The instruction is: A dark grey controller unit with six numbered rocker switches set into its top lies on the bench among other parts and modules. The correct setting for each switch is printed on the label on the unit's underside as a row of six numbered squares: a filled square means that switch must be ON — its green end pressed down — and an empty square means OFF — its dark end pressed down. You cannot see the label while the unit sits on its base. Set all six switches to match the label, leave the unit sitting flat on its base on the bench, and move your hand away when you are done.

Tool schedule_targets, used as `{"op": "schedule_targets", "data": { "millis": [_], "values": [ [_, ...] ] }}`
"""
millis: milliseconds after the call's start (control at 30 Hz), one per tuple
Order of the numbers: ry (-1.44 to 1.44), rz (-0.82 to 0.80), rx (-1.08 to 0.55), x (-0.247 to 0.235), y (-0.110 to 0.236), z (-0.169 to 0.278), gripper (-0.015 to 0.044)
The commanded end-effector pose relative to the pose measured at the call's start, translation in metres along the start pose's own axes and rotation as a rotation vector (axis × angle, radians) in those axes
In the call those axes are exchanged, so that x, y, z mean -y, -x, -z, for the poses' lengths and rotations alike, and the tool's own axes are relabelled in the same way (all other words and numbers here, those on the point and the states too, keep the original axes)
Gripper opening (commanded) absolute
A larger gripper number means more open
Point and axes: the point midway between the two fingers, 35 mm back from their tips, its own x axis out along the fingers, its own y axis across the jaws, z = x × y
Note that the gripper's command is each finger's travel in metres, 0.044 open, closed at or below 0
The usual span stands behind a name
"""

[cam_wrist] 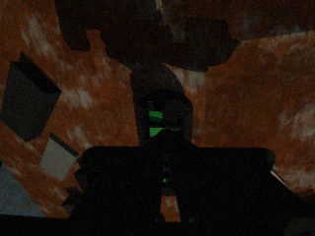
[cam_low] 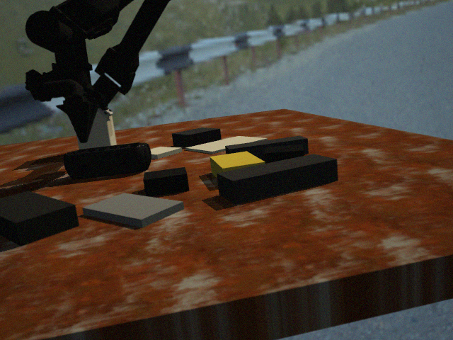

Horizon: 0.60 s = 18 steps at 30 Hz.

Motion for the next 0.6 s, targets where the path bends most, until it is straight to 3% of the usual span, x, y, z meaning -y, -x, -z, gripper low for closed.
{"op": "schedule_targets", "data": {
  "millis": [0,133,567],
  "values": [
    [0.045,-0.061,0.013,0.029,0.002,-0.007,0.0],
    [0.063,-0.098,0.018,0.047,0.002,-0.011,0.0],
    [0.062,-0.1,0.015,0.046,0.003,-0.013,0.0]
  ]
}}
